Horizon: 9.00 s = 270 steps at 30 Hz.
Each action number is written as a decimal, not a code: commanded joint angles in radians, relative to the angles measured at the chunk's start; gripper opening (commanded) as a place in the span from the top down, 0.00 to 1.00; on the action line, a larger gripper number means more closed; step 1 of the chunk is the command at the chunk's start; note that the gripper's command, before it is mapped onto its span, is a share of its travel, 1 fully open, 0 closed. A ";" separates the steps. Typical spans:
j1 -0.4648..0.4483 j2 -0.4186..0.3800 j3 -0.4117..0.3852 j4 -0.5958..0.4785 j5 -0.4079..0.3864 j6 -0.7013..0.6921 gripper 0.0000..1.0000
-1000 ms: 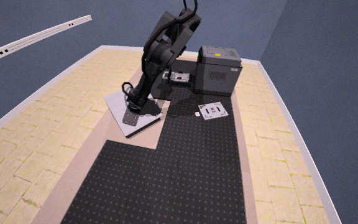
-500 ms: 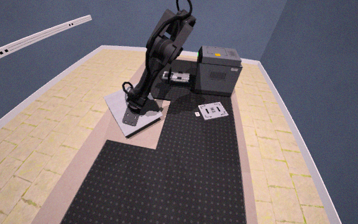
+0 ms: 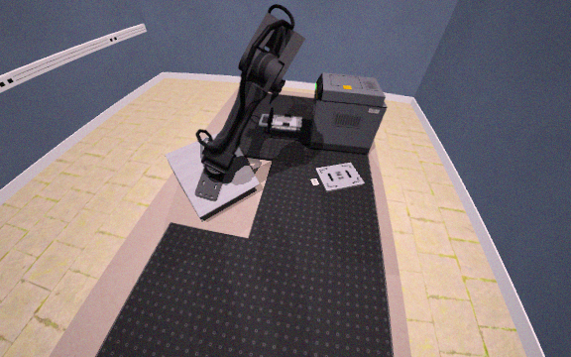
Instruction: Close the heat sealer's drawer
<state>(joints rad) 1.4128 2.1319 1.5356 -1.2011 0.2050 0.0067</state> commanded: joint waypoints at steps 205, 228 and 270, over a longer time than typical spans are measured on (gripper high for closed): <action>0.058 0.551 0.193 0.216 0.281 -0.035 0.94; 0.058 0.551 0.193 0.216 0.281 -0.035 1.00; 0.010 0.533 0.218 0.192 0.294 -0.070 1.00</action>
<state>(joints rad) 1.4277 2.6934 1.7248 -0.9939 0.4797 -0.0532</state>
